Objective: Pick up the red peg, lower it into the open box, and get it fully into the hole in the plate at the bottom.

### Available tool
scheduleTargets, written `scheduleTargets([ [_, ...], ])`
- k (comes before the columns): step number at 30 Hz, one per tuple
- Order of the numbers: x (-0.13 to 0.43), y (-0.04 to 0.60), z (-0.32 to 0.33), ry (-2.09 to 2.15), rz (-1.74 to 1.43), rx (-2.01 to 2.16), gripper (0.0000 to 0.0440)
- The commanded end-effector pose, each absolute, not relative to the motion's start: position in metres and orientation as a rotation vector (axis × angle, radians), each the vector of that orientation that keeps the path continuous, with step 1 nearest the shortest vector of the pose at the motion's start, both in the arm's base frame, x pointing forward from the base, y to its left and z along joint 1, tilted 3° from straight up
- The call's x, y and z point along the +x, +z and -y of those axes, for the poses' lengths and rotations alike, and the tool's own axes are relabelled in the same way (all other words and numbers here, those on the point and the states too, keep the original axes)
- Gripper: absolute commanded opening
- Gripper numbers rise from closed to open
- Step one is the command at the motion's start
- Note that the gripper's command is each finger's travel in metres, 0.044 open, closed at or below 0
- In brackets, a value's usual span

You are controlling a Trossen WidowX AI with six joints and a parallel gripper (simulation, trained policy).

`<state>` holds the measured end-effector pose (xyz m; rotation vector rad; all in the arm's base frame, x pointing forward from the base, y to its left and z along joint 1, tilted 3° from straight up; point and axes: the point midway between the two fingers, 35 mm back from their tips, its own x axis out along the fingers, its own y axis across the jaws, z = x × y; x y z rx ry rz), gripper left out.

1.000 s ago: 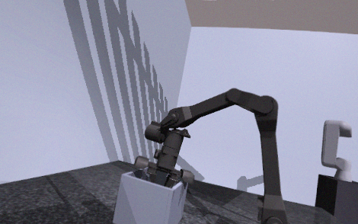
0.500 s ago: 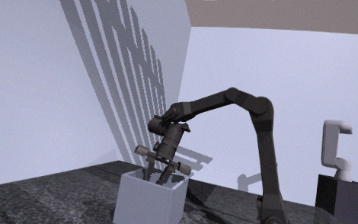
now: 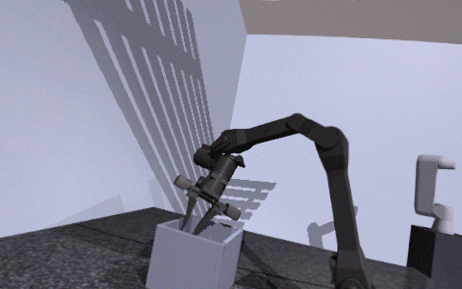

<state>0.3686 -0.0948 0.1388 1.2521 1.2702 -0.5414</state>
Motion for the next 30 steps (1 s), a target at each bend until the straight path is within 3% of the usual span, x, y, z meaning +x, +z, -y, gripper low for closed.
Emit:
scheduleTargets([
  [1, 0.373, 0.14, 0.097, -0.51, -1.267, 1.26, 0.0142],
  [30, 0.403, 0.154, 0.108, -0.273, -1.205, 1.225, 0.014],
])
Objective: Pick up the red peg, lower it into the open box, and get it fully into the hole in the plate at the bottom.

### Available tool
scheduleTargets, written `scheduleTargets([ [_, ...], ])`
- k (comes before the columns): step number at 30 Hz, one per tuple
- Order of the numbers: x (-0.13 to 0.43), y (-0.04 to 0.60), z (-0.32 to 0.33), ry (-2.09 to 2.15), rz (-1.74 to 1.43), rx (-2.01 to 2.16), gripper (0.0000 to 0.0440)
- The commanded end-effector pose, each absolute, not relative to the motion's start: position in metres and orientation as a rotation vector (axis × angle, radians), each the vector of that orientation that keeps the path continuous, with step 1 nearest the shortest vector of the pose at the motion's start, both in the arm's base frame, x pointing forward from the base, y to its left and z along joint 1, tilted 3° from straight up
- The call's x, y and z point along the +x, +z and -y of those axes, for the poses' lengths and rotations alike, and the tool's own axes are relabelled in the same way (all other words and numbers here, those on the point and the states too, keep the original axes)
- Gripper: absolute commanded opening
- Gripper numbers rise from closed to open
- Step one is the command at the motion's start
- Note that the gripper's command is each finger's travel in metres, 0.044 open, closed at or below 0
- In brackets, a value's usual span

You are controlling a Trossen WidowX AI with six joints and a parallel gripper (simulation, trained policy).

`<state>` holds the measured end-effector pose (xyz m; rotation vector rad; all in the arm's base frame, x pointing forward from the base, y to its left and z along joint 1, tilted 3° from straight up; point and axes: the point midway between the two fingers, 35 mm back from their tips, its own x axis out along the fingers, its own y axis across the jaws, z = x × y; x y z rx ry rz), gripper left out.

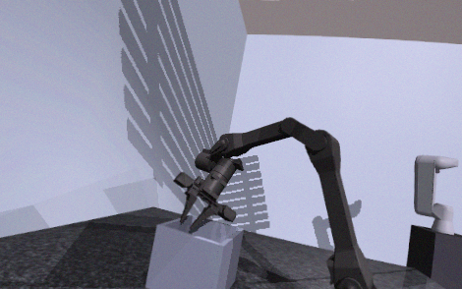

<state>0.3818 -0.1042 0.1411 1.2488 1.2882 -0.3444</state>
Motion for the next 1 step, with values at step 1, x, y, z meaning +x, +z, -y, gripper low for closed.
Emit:
scheduleTargets([
  [1, 0.4044, 0.1544, 0.1078, -0.265, -1.202, 1.222, 0.014],
])
